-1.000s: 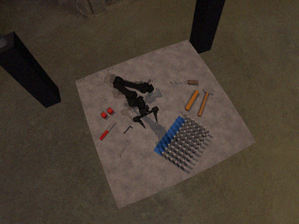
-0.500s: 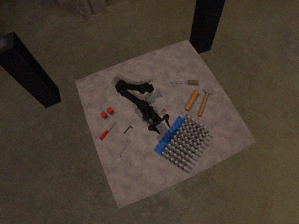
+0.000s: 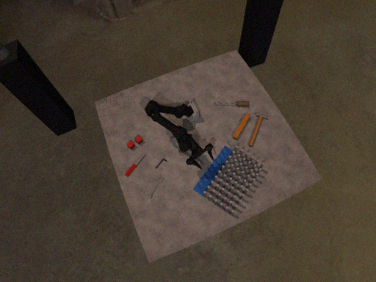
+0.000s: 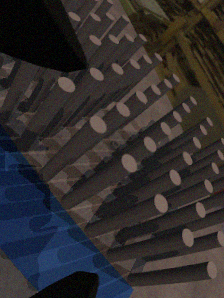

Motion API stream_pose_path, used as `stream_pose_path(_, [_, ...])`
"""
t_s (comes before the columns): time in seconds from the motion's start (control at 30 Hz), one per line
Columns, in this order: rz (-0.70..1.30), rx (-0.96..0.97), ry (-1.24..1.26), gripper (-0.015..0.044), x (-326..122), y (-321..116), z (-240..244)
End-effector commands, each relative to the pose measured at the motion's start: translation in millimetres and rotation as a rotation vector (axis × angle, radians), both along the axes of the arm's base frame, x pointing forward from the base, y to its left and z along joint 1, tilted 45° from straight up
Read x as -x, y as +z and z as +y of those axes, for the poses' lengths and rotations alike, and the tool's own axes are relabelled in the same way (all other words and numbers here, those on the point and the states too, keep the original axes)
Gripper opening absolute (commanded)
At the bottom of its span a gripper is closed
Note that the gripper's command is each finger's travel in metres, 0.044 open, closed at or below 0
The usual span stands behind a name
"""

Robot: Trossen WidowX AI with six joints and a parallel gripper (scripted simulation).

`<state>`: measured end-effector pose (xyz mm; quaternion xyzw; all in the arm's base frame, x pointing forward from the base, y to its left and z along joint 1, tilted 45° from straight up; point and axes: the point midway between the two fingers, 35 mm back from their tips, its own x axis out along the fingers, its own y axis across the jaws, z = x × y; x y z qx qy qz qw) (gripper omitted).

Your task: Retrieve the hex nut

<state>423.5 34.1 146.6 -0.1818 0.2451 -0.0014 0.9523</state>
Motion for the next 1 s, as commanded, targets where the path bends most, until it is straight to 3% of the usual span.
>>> stream_pose_path(0.0, [0.000, -0.006, 0.001, 0.0440, -0.2, -1.0, 0.6])
stream_pose_path(0.5, [0.007, -0.008, 0.005, 0.0440, -0.9, -2.6, 3.0])
stream_pose_path(0.73, [0.282, -0.021, 0.159, 0.0440, -6.1, -66.6, 98.2])
stream_pose_path(0.97, [0.556, 0.037, 0.282, 0.0440, 25.0, -135.8, 189.8])
